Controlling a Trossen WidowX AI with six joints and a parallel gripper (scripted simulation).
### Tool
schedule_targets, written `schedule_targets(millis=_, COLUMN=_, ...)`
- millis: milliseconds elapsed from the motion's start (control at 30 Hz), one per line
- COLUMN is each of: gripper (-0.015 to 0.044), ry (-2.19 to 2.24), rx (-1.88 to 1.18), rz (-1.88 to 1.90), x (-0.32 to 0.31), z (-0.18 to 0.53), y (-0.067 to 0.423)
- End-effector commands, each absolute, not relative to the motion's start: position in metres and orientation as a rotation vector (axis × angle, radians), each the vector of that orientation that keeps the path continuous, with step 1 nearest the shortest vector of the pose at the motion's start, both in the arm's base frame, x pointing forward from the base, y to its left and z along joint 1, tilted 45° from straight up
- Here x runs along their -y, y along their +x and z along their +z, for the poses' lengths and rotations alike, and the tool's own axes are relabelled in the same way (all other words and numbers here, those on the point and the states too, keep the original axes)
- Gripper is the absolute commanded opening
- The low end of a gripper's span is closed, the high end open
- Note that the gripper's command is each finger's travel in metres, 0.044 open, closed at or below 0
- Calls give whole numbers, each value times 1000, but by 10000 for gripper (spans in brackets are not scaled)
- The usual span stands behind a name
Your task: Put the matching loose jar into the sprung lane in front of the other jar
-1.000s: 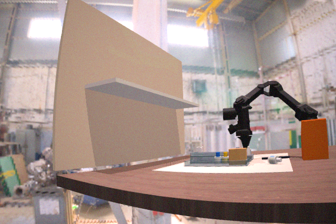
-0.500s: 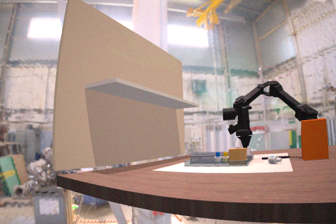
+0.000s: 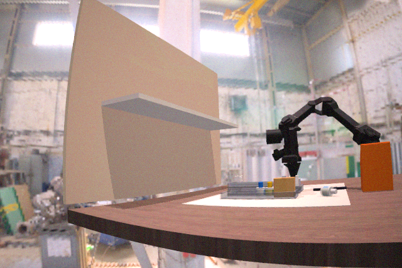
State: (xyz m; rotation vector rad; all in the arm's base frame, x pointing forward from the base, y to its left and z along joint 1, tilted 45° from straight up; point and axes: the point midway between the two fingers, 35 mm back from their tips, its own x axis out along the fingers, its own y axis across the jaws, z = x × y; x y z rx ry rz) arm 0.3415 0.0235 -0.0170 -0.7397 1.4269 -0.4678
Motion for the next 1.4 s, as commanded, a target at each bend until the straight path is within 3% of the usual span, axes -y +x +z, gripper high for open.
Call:
schedule_targets(millis=0, gripper=0, ry=-737, rx=-1401, rz=-471, x=-25, z=-14, y=350)
schedule_targets(millis=1367, gripper=0, ry=-737, rx=-1401, rz=-471, x=-18, z=-21, y=351)
